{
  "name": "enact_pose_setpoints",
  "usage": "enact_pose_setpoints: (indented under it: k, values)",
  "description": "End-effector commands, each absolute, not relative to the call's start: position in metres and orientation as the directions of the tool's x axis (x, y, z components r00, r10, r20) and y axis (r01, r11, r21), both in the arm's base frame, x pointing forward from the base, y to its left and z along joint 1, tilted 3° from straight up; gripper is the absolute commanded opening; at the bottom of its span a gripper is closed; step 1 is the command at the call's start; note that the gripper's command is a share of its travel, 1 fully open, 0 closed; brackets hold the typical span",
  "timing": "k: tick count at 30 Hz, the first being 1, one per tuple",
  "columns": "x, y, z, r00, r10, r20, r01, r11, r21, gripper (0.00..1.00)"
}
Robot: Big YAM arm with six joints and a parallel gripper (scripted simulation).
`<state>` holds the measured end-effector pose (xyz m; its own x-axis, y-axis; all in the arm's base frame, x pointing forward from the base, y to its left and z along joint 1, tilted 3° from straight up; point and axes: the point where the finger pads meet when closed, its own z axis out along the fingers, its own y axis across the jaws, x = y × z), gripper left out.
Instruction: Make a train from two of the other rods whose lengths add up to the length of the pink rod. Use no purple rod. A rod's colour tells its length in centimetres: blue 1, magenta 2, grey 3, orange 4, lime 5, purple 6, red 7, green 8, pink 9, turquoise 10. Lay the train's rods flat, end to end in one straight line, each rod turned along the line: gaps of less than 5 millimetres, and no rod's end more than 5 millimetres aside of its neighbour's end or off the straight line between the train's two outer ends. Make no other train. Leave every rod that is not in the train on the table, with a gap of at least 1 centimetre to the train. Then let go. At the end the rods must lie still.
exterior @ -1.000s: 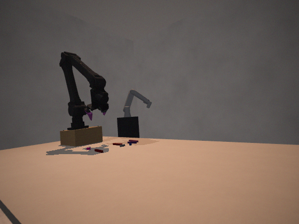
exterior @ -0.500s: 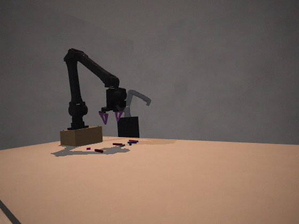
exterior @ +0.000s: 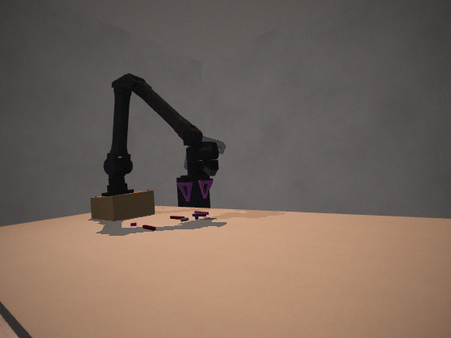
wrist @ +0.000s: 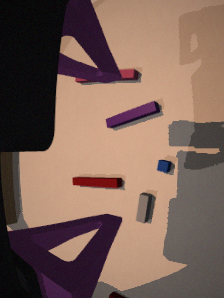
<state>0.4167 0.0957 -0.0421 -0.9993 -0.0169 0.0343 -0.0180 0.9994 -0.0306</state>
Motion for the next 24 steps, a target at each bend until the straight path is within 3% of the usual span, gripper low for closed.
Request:
enact_pose_setpoints:
  k: [1, 3, 24]
  values:
    - [0.429, 0.09, -0.027, -1.0, 0.023, 0.003, 0.023, 0.999, -0.029, 1.0]
    - [0.444, 0.098, -0.021, -0.999, 0.013, -0.037, 0.014, 1.0, -0.019, 1.0]
    - [0.429, 0.097, -0.03, -1.0, 0.007, -0.006, 0.007, 1.0, -0.026, 1.0]
